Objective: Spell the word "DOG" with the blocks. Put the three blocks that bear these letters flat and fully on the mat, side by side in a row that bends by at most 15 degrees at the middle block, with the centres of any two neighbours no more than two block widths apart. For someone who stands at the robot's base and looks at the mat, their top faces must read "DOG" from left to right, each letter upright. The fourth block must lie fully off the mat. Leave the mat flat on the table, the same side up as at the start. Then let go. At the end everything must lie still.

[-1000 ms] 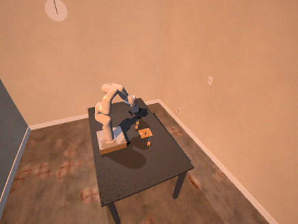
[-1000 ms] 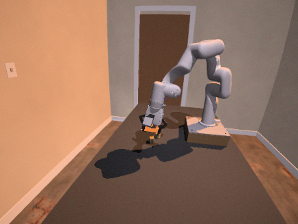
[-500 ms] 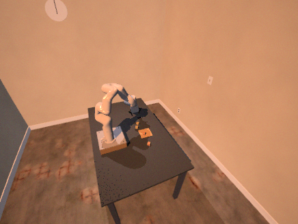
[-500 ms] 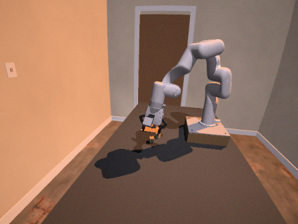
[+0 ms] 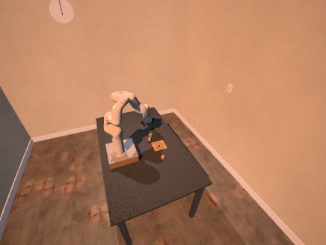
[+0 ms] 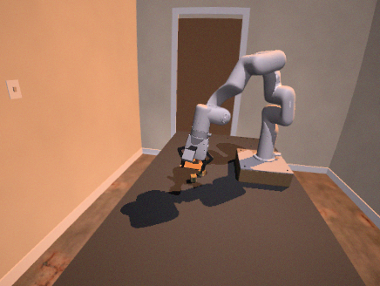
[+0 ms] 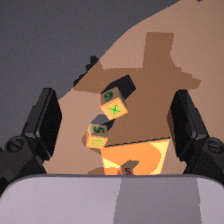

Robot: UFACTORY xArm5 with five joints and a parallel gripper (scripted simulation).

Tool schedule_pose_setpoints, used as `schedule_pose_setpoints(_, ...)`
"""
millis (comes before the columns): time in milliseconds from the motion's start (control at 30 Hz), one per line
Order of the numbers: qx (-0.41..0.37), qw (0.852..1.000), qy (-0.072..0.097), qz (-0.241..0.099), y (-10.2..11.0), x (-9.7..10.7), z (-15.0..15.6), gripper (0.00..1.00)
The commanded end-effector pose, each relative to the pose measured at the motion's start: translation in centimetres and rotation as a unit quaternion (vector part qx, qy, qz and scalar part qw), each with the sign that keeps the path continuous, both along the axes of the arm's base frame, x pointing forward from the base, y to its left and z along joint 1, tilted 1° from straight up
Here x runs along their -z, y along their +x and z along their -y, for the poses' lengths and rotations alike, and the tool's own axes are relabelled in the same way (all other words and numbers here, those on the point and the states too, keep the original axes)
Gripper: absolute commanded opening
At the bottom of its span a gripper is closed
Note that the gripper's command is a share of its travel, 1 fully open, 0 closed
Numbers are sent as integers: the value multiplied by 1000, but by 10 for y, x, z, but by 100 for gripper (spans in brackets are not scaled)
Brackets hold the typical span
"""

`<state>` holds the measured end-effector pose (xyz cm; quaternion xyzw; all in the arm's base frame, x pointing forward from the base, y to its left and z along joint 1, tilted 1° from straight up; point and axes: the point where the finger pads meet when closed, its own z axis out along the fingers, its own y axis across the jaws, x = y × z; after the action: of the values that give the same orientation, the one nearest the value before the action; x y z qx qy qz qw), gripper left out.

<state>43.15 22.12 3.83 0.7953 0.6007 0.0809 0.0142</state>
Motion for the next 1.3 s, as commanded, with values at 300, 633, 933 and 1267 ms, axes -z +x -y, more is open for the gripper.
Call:
schedule_pose_setpoints(300,-55,998,-20,-20,6,3,6,100)
schedule_pose_setpoints(633,-175,980,-52,-73,13,10,22,100)
schedule_pose_setpoints(933,-275,952,-63,-120,17,14,36,100)
schedule_pose_setpoints(1267,-380,907,-58,-170,19,15,52,100)
